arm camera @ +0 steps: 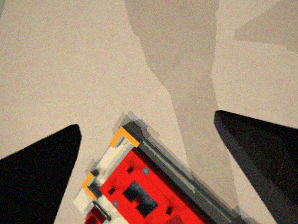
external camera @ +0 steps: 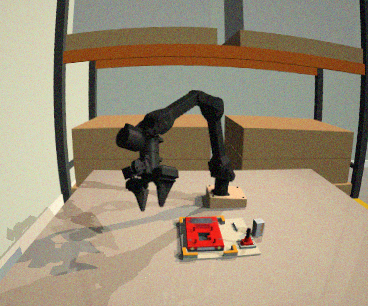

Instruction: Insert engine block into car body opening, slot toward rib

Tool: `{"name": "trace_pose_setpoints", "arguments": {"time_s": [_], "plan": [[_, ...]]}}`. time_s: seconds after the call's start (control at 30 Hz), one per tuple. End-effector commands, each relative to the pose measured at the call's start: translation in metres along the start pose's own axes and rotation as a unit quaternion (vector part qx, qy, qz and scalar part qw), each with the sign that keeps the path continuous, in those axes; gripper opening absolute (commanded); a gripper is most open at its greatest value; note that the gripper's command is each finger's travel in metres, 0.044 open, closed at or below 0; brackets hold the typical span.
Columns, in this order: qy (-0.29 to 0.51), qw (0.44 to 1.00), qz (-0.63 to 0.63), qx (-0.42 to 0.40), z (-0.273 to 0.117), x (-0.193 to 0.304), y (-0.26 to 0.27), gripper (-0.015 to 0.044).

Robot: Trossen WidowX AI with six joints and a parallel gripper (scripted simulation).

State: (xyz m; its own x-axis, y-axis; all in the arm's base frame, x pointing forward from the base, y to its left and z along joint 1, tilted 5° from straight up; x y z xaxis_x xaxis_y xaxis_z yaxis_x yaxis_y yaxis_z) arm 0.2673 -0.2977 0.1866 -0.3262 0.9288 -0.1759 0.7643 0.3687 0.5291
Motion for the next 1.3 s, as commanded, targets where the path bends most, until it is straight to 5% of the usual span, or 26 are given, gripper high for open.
{"name": "trace_pose_setpoints", "arguments": {"time_s": [0.0,0.87,1.27], "plan": [[0.02,0.998,-0.063,0.01,0.007,0.014,0.016,0.044],[0.117,0.915,-0.384,0.037,0.028,0.098,0.089,0.044],[0.163,0.818,-0.55,0.029,0.032,0.142,0.116,0.044]]}}
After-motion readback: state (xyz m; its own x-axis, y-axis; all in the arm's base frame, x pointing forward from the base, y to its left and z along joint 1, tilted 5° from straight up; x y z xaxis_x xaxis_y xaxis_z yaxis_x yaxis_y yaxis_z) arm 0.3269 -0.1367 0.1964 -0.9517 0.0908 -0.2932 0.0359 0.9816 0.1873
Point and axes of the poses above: the point midway between the two fingers, 35 mm back from their tips, its own z axis out along the fingers, its own y axis across the jaws, x = y × z, the point moved 9 cm from there along -z, back along the fingers, and after that the axes turned 10 degrees about z, right-handed, at the moved point
